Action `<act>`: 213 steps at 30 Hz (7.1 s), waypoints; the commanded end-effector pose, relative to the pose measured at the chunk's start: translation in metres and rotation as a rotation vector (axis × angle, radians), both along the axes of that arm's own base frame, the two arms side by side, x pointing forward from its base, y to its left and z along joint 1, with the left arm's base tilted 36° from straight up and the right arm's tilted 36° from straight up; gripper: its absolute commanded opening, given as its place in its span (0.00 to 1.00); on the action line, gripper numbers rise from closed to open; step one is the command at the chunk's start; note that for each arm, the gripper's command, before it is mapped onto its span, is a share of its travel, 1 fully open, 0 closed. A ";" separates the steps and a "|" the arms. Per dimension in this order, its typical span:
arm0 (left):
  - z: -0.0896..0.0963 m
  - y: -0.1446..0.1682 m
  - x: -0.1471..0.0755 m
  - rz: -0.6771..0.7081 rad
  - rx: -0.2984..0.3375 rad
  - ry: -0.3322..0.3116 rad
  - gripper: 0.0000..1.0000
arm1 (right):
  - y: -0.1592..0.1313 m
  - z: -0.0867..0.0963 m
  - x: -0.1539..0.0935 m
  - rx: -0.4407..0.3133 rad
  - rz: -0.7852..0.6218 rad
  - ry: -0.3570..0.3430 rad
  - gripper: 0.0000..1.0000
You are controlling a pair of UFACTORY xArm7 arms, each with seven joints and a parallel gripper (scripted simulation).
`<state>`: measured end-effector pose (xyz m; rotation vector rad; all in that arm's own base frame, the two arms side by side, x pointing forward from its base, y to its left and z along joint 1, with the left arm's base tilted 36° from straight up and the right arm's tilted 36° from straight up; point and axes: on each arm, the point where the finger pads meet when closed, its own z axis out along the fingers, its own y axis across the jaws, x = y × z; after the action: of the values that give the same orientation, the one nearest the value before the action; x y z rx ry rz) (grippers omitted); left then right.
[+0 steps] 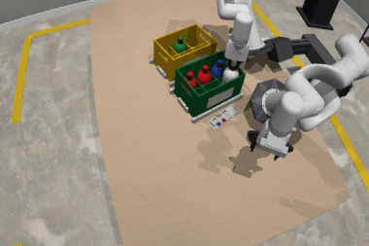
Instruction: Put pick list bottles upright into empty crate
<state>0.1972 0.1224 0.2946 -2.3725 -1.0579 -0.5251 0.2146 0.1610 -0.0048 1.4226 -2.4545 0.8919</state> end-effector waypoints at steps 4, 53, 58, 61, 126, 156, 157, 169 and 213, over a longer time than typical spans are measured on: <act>0.001 0.000 0.000 -0.001 0.001 -0.003 1.00 | -0.002 -0.005 0.001 0.003 0.002 -0.001 0.00; 0.001 0.000 0.000 -0.001 0.001 -0.003 1.00 | -0.020 -0.031 0.006 0.003 0.002 -0.001 0.00; 0.001 0.000 0.000 -0.001 0.001 -0.003 1.00 | -0.021 -0.033 0.007 0.003 0.002 -0.001 0.00; 0.001 0.000 0.000 -0.001 0.001 -0.003 1.00 | -0.022 -0.034 0.007 0.003 0.002 -0.001 0.00; 0.001 0.000 0.000 -0.001 0.001 -0.003 1.00 | -0.033 -0.049 0.010 0.003 0.002 -0.001 0.65; 0.001 0.000 0.000 -0.001 0.001 -0.003 1.00 | -0.006 -0.010 0.002 0.003 0.002 -0.001 0.65; 0.001 0.000 0.000 -0.001 0.001 -0.003 1.00 | -0.004 -0.008 0.002 0.003 0.002 -0.001 0.65; 0.001 0.000 0.000 -0.001 0.001 -0.003 1.00 | 0.011 0.013 -0.002 0.003 0.002 -0.001 0.65; 0.001 0.000 0.000 -0.001 0.001 -0.003 1.00 | 0.163 -0.006 0.053 0.005 0.002 -0.001 0.65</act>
<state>0.1972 0.1224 0.2946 -2.3725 -1.0579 -0.5251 0.2636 0.3142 -0.0098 1.4286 -2.4584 0.8876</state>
